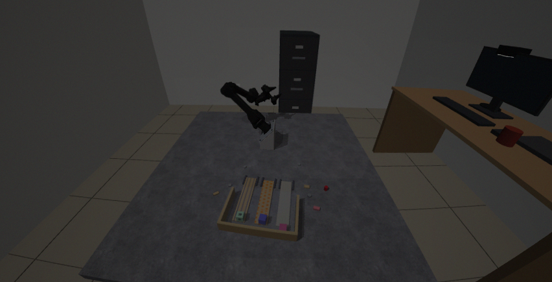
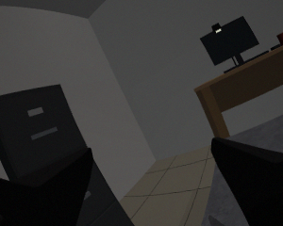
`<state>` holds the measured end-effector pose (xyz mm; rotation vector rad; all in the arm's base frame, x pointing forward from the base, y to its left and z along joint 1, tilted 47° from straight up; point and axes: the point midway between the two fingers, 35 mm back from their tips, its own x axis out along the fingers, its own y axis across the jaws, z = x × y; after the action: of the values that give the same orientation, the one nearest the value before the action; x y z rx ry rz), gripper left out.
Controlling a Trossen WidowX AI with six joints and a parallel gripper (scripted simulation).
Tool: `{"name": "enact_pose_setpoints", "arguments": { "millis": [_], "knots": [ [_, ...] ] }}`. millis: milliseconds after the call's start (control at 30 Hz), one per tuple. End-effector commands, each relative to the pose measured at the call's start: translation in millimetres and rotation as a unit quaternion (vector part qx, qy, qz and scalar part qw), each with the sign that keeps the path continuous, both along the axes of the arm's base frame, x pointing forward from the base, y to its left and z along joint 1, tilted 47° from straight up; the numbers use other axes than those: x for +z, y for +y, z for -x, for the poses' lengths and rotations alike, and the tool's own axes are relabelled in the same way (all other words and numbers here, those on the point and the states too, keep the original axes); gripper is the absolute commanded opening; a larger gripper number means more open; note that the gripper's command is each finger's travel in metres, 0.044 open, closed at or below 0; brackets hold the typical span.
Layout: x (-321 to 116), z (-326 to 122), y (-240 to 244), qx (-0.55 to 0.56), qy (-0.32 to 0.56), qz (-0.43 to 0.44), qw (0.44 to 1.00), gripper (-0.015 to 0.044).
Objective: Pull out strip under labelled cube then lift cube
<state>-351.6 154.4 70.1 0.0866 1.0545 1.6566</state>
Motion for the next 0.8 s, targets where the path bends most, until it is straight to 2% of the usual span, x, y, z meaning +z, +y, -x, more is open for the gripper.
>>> {"name": "enact_pose_setpoints", "arguments": {
  "millis": [0,100,300,400,600,767],
  "knots": [
    [0.0,-1.4,2.7,-0.003,-0.002,-0.001,1.000,0.0400],
    [0.2,-22.7,38.8,-0.041,-0.035,-0.014,0.998,0.0400],
    [0.5,-94.4,118.6,-0.137,-0.124,-0.031,0.982,0.0400],
    [-6.2,-131.5,142.6,-0.171,-0.129,-0.005,0.977,0.0400],
    [-6.3,-222.3,185.6,-0.259,-0.215,0.005,0.941,0.0400],
    [-6.3,-308.3,201.5,-0.330,-0.289,0.034,0.898,0.0400]
  ]
}}
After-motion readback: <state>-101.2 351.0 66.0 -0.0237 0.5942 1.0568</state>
